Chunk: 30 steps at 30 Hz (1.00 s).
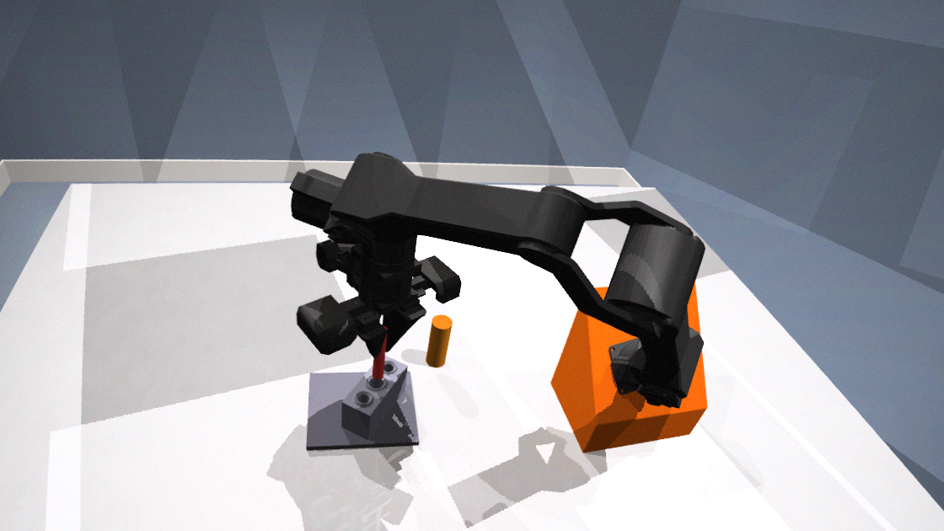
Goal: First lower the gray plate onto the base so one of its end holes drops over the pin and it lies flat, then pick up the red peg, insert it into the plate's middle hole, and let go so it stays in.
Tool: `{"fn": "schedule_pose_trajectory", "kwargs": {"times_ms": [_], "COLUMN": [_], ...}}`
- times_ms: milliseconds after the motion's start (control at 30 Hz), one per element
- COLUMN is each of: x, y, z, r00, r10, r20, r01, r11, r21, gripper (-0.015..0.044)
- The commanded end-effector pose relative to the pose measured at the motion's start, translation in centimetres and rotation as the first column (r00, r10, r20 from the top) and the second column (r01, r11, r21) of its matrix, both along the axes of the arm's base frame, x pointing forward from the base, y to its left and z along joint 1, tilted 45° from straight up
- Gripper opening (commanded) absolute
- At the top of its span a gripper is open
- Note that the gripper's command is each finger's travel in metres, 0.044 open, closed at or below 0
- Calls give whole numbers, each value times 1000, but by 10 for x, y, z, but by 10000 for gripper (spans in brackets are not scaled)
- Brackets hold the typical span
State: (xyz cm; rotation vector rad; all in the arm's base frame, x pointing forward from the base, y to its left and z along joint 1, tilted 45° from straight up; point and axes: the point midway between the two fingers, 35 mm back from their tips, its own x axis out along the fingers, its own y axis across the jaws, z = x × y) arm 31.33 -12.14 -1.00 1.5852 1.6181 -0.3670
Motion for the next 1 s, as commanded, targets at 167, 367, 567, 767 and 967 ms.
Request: {"fn": "schedule_pose_trajectory", "kwargs": {"times_ms": [167, 367, 567, 767, 967], "x": [-1, 0, 2, 3, 2], "y": [-1, 0, -1, 1, 2], "z": [0, 0, 0, 1, 1], "r00": [1000, 1000, 1000, 1000, 1000], "r10": [5, 0, 0, 0, 0], "r20": [2, 0, 0, 0, 0], "r01": [-5, 0, 0, 0, 0], "r11": [1000, 1000, 1000, 1000, 1000], "r21": [-6, 0, 0, 0, 0], "gripper": [0, 0, 0, 0, 0]}}
